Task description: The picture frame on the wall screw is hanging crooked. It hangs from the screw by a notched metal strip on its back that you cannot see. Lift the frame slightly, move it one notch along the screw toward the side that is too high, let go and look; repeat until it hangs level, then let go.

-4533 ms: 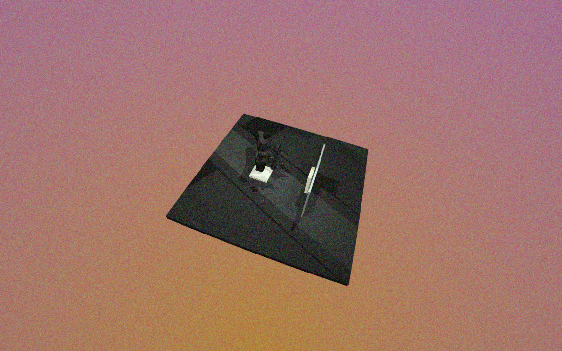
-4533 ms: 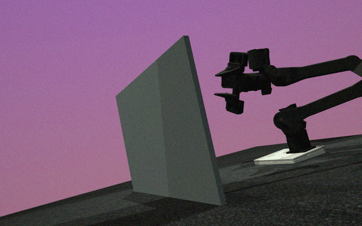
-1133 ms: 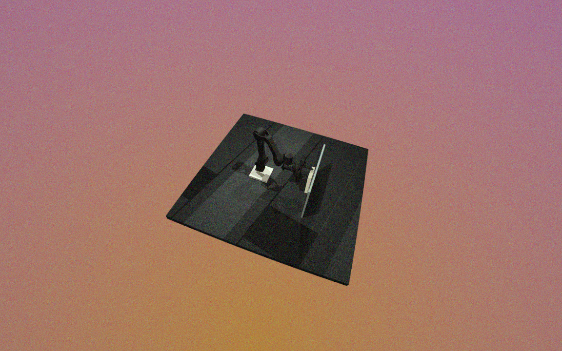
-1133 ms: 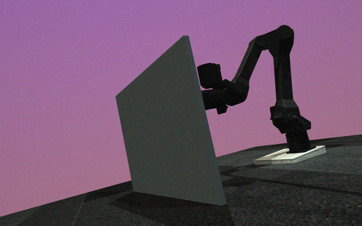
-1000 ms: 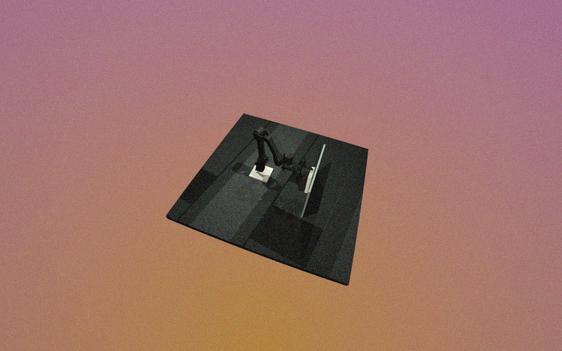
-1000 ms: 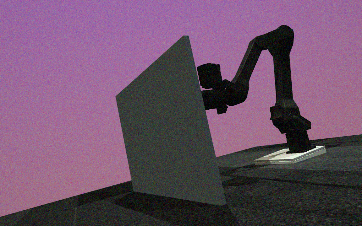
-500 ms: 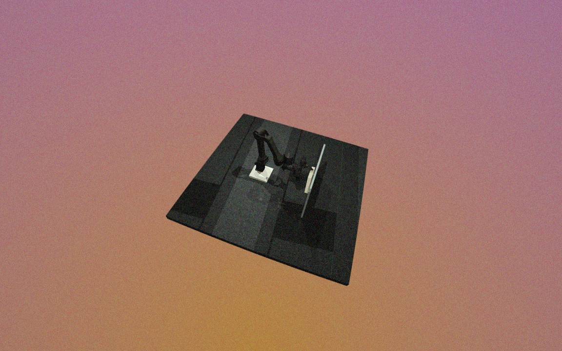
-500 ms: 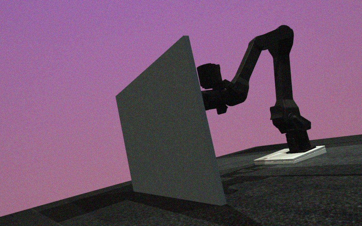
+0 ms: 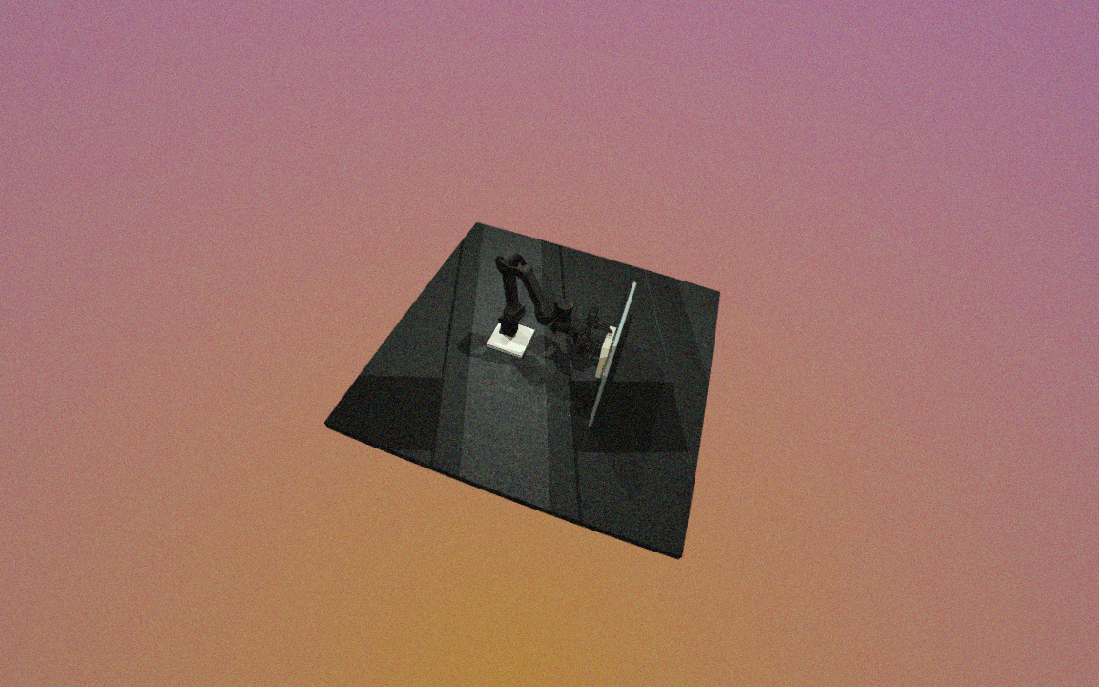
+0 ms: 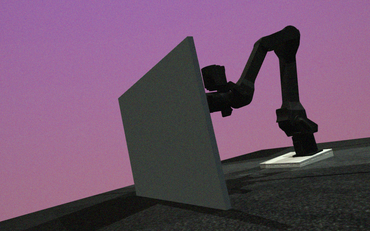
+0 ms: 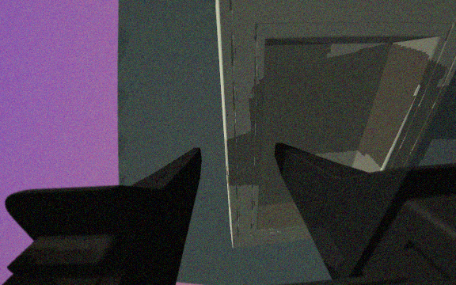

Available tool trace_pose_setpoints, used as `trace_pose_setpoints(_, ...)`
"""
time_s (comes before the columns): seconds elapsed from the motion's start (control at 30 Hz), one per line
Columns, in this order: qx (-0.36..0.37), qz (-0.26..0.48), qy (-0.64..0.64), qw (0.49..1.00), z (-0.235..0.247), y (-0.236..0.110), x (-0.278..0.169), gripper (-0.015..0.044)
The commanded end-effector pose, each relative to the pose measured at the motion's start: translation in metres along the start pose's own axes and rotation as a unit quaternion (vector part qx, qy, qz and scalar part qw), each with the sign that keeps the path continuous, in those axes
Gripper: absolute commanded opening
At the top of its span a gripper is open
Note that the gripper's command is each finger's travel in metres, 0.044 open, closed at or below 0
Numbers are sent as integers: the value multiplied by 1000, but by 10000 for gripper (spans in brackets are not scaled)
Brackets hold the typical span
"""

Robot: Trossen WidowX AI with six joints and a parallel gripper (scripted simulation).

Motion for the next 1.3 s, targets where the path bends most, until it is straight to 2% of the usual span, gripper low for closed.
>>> trace_pose_setpoints(0.0, -1, 0, -2, 1000, -1, 1, 0, 260)
trace_pose_setpoints(0.1, -1, 0, -2, 1000, -1, 1, 0, 260)
trace_pose_setpoints(1.13, -1, 0, -2, 1000, -1, 1, 0, 53)
trace_pose_setpoints(1.2, -1, 0, -2, 1000, -1, 1, 0, 1)
trace_pose_setpoints(1.27, -1, 0, -2, 1000, -1, 1, 0, 0)
Point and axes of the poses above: the point midway between the two fingers, 35 mm back from their tips, its own y axis out along the fingers, its own z axis across the jaws, x = y × z, the point moved 3 cm from there along -y, back along the fingers, and after that the axes turned 14 degrees about -y, right-handed, at the moved point
